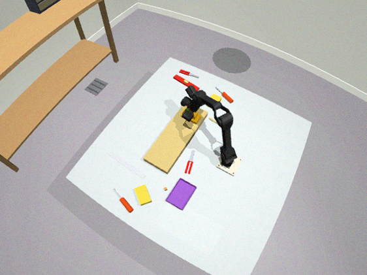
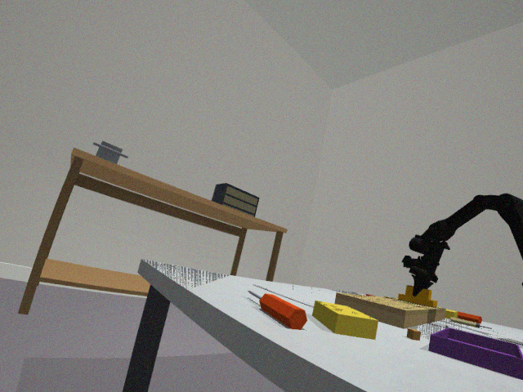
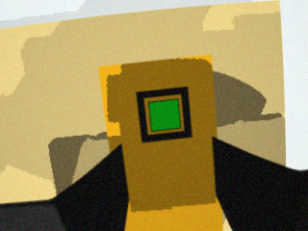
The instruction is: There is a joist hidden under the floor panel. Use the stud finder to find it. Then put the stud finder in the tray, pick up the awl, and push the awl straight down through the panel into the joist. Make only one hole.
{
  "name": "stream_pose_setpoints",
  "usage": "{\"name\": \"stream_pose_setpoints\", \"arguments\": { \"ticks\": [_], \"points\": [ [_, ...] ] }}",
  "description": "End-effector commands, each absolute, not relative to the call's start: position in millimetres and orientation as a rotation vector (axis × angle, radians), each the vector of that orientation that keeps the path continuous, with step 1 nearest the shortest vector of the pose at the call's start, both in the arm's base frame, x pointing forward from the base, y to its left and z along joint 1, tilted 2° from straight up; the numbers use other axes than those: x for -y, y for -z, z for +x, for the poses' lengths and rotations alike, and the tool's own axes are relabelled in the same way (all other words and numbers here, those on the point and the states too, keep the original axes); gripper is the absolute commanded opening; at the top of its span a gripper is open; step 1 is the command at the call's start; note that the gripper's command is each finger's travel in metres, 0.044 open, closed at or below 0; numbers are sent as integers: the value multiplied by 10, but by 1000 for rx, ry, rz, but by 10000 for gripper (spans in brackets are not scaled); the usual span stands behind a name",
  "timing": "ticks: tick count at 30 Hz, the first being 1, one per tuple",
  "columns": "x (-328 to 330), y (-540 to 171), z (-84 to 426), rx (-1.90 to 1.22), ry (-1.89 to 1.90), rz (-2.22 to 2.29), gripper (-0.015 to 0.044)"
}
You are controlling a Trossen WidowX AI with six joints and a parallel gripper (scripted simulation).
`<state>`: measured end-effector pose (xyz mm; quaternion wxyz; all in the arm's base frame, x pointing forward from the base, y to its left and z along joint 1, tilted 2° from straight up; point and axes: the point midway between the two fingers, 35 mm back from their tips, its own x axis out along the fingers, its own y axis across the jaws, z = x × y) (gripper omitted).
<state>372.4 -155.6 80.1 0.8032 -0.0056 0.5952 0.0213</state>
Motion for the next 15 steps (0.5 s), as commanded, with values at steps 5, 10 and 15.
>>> {"name": "stream_pose_setpoints", "arguments": {
  "ticks": [5,10,15],
  "points": [
    [1364,-797,3717,-1276,-48,-5,0],
    [1245,-799,3713,-1275,-49,-4,0],
    [1125,-802,3708,-1275,-49,-3,0]
  ]
}}
